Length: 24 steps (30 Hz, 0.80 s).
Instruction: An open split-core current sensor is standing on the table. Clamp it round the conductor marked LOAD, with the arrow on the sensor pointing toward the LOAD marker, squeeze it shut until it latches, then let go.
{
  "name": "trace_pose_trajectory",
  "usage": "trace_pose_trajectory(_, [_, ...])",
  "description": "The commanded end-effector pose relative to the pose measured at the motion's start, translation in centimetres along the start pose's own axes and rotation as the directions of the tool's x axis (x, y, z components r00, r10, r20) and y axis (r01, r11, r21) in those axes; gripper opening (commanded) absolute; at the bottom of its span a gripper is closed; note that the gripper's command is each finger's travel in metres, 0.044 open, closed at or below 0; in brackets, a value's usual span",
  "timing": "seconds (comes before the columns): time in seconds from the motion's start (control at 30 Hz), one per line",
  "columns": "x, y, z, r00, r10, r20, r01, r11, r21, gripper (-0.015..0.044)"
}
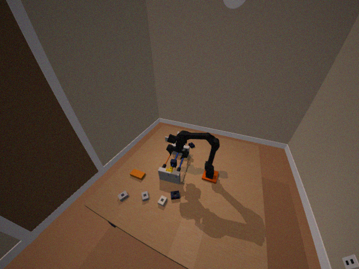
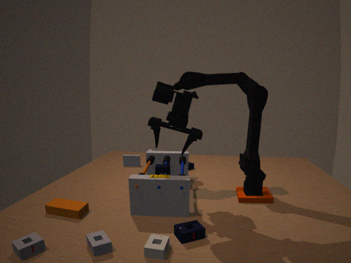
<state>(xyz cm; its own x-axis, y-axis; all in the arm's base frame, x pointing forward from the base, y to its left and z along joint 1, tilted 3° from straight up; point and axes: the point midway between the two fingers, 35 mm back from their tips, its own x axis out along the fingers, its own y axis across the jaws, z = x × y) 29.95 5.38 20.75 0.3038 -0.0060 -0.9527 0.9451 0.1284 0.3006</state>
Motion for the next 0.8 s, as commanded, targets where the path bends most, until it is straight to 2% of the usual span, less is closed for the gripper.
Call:
trace_pose_trajectory(0.0, [0.1,-0.4,-0.4,1.000,-0.001,0.027,0.002,0.999,-0.037,0.0440])
trace_pose_trajectory(0.1, [0.4,-2.1,-1.8,0.989,0.018,0.148,0.013,0.979,-0.201,0.0440])
trace_pose_trajectory(0.23, [0.4,-4.2,-3.3,0.947,0.109,0.303,0.032,0.905,-0.425,0.0440])
trace_pose_trajectory(0.37, [-0.2,-5.9,-4.6,0.873,0.265,0.411,0.056,0.781,-0.621,0.0440])
trace_pose_trajectory(0.5, [-1.3,-7.3,-5.8,0.764,0.461,0.452,0.085,0.622,-0.778,0.0440])
trace_pose_trajectory(0.6, [-1.8,-7.7,-6.3,0.715,0.537,0.447,0.096,0.558,-0.824,0.0440])
trace_pose_trajectory(0.7, [-1.8,-7.7,-6.3,0.715,0.537,0.447,0.096,0.558,-0.824,0.0440])
trace_pose_trajectory(0.77, [-1.5,-7.5,-6.3,0.749,0.491,0.445,0.085,0.594,-0.800,0.0440])
